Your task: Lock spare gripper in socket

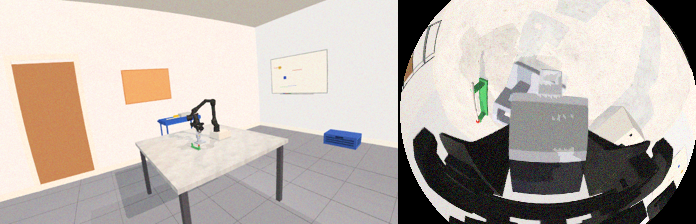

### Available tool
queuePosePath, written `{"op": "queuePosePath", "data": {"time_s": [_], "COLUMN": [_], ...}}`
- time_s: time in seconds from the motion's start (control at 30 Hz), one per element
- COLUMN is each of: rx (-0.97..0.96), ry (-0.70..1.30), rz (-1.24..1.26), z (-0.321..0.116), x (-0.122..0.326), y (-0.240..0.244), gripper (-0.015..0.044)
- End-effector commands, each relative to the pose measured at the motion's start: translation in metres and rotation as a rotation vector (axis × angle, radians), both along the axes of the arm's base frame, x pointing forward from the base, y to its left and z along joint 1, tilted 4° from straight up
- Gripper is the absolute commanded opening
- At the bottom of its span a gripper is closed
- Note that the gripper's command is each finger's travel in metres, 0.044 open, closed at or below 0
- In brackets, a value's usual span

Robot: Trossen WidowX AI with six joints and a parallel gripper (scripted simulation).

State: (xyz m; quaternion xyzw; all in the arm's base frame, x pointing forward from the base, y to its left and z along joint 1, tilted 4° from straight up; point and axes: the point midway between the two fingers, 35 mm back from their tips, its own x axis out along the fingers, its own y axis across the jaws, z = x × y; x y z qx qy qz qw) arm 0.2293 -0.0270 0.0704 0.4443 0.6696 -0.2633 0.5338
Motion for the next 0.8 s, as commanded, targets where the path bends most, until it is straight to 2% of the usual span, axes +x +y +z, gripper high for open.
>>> {"op": "queuePosePath", "data": {"time_s": [0.0, 0.77], "rx": [0.084, 0.499], "ry": [0.021, 0.196], "rz": [-0.035, -0.244], "z": [0.007, 0.045], "x": [0.005, 0.025], "y": [0.008, 0.039], "gripper": [0.0000, 0.0000]}}
